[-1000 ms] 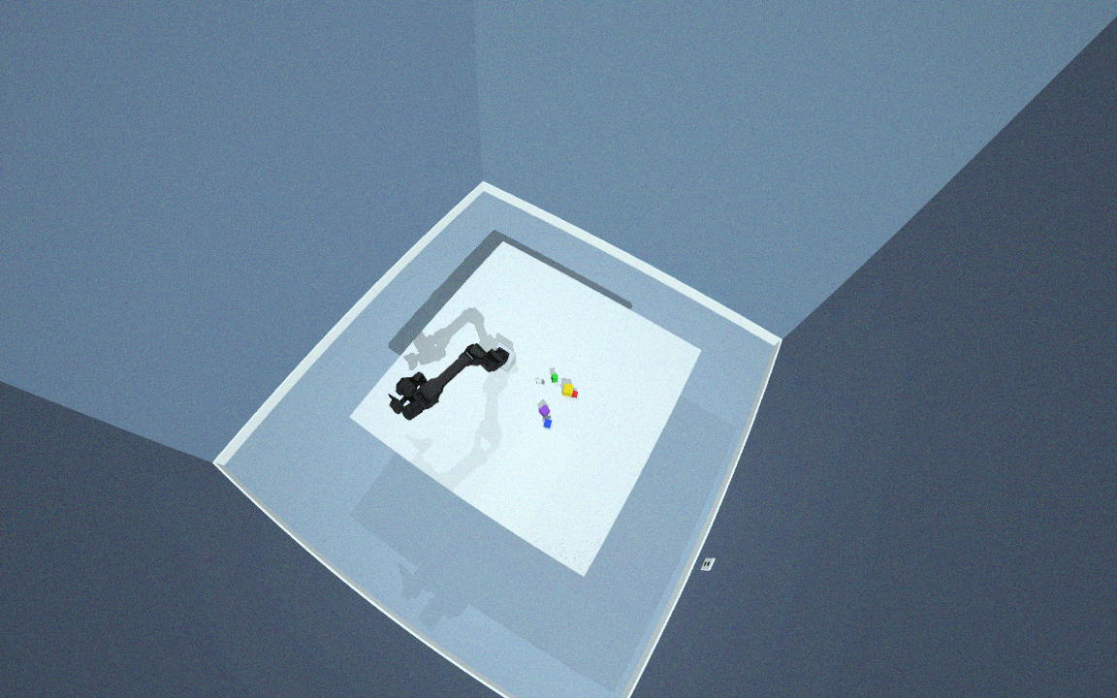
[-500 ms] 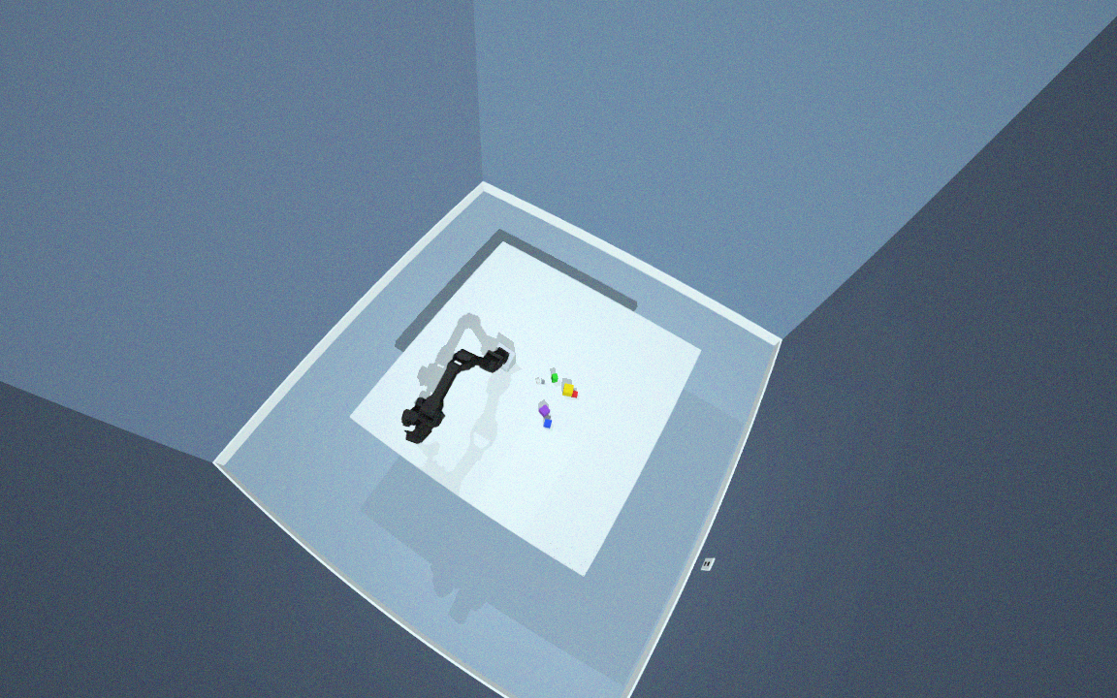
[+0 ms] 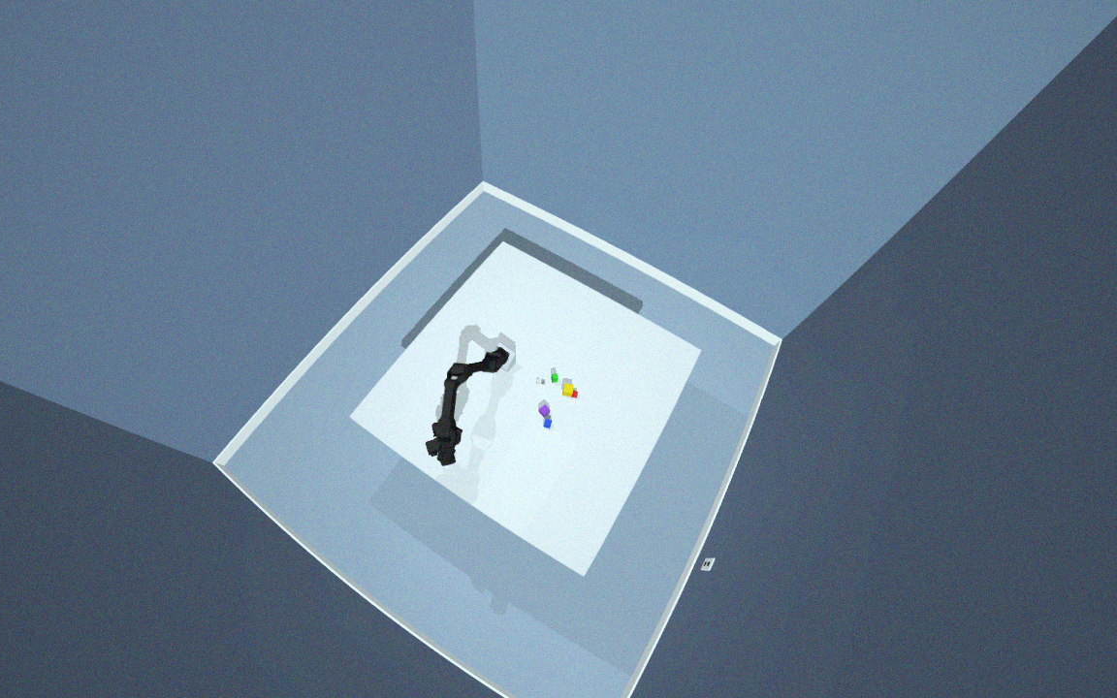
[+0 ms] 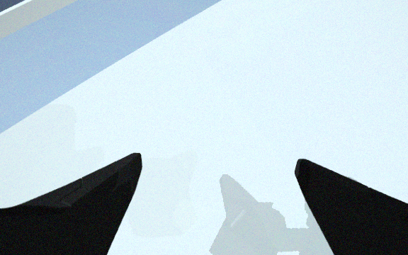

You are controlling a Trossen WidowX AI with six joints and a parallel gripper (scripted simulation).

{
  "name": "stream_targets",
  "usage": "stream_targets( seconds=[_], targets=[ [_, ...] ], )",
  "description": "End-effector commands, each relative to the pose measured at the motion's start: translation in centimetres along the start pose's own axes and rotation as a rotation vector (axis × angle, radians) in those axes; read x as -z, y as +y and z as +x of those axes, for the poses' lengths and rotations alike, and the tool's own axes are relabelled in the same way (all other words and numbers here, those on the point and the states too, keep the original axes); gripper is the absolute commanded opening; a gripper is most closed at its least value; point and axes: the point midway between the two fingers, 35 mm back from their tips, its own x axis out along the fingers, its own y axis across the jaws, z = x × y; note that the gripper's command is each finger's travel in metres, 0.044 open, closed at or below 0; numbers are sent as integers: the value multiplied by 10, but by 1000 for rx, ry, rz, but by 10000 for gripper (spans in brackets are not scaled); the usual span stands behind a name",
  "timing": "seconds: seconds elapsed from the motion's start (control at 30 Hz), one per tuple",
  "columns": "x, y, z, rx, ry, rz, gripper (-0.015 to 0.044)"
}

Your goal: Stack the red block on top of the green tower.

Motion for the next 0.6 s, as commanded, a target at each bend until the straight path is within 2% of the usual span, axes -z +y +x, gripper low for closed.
stream_targets(
  seconds=[0.0, 0.37, 0.57],
  targets=[
    [32, 23, -3, -43, 56, -130, 440],
    [147, 82, -37, -205, 209, -577, 440],
    [189, 96, -57, -275, 244, -745, 440]
  ],
)
